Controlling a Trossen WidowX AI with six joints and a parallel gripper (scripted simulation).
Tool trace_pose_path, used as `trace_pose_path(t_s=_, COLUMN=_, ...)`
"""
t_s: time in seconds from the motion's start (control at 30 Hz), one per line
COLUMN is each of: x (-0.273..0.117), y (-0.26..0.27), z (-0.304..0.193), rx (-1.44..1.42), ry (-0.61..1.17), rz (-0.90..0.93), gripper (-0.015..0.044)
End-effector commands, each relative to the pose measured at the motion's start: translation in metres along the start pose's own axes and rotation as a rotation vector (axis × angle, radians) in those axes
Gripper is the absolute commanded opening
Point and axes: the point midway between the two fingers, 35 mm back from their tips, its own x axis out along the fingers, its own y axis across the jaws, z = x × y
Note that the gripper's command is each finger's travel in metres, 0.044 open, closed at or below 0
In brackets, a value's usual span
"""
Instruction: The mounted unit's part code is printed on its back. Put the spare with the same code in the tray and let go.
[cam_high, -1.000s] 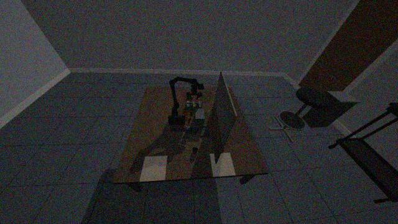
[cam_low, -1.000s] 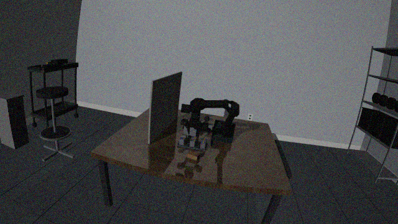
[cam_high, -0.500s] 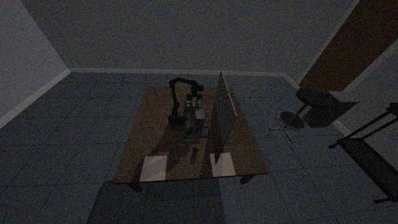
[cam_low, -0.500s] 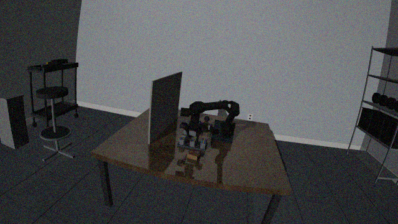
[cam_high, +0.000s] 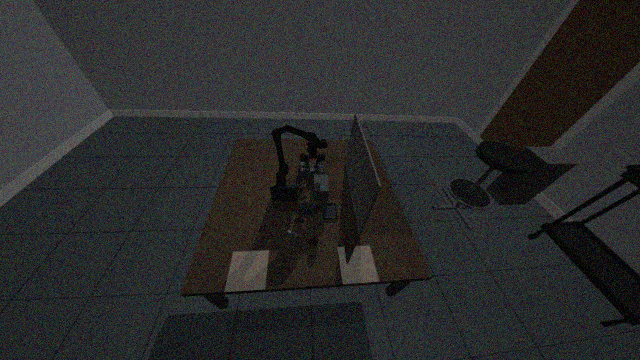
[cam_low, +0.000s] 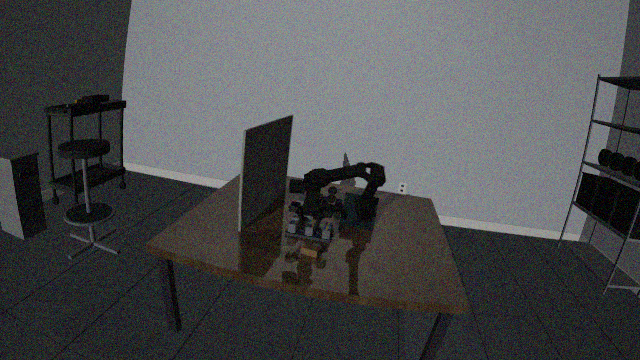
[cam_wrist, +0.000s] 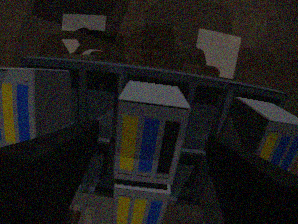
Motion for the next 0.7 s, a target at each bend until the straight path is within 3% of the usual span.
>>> trace_pose_path(t_s=0.0, x=0.007, y=0.001, z=-0.001, rx=0.002, ry=0.005, rz=0.0, gripper=0.03)
trace_pose_path(t_s=0.63, x=0.027, y=0.003, z=-0.001, rx=0.003, ry=0.0, rz=-0.001, gripper=0.03)
trace_pose_path(t_s=0.67, x=0.026, y=0.004, z=0.0, rx=0.001, ry=-0.005, rz=0.002, gripper=0.0274)
